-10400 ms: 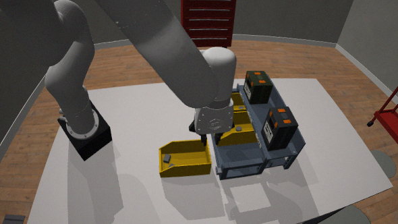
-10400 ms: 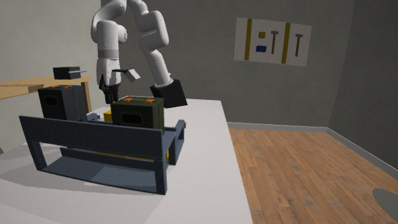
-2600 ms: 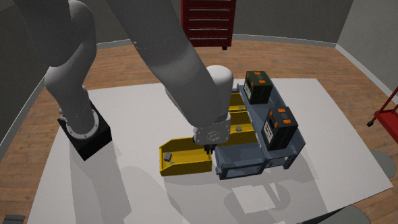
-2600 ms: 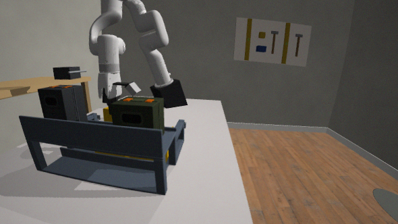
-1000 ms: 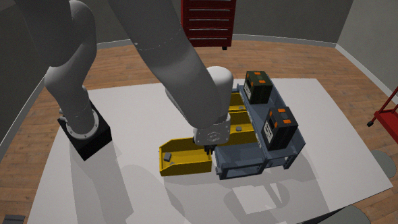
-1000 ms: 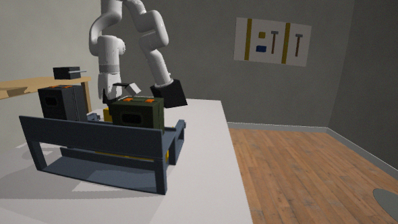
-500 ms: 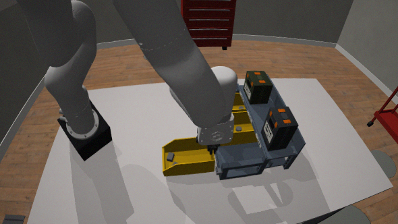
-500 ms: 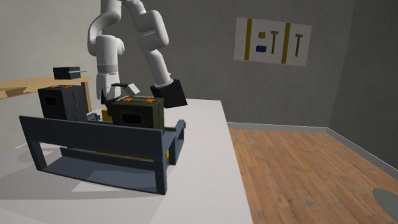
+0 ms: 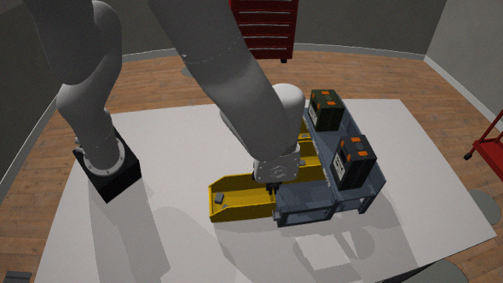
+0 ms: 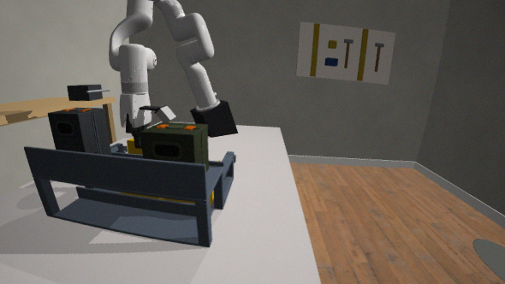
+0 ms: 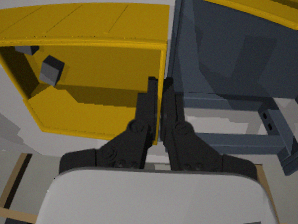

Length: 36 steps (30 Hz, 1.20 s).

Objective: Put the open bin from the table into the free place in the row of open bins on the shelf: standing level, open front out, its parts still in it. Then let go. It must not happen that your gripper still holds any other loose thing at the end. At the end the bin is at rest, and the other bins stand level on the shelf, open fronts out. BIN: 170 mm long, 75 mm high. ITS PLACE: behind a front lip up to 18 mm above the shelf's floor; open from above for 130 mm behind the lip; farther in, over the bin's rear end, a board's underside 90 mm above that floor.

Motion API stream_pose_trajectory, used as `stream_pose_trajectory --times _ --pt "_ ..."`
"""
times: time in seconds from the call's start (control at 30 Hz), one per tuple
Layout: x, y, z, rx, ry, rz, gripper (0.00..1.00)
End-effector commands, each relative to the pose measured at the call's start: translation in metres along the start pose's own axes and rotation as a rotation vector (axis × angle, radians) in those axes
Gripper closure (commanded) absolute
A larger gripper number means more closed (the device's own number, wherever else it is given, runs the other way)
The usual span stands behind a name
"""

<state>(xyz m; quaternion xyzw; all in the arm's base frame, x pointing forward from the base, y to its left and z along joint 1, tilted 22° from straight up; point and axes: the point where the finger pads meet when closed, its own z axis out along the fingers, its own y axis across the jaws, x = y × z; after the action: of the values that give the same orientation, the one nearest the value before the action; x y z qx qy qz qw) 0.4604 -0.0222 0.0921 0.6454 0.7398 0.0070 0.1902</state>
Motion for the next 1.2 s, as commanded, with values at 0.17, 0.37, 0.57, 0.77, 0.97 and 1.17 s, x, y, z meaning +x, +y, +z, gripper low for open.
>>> stream_pose_trajectory --times 0.17,0.37,0.57,0.77,0.97,1.17 --pt "0.000 0.001 -0.001 -0.003 0.000 0.000 1.00" --pt "0.000 0.011 -0.001 -0.003 0.000 0.000 1.00" --pt "0.000 0.011 -0.001 -0.003 0.000 0.000 1.00" --pt "0.000 0.013 -0.001 -0.003 0.000 0.000 1.00" --pt "0.000 0.021 -0.001 -0.003 0.000 0.000 1.00" --pt "0.000 0.021 -0.001 -0.003 0.000 0.000 1.00"
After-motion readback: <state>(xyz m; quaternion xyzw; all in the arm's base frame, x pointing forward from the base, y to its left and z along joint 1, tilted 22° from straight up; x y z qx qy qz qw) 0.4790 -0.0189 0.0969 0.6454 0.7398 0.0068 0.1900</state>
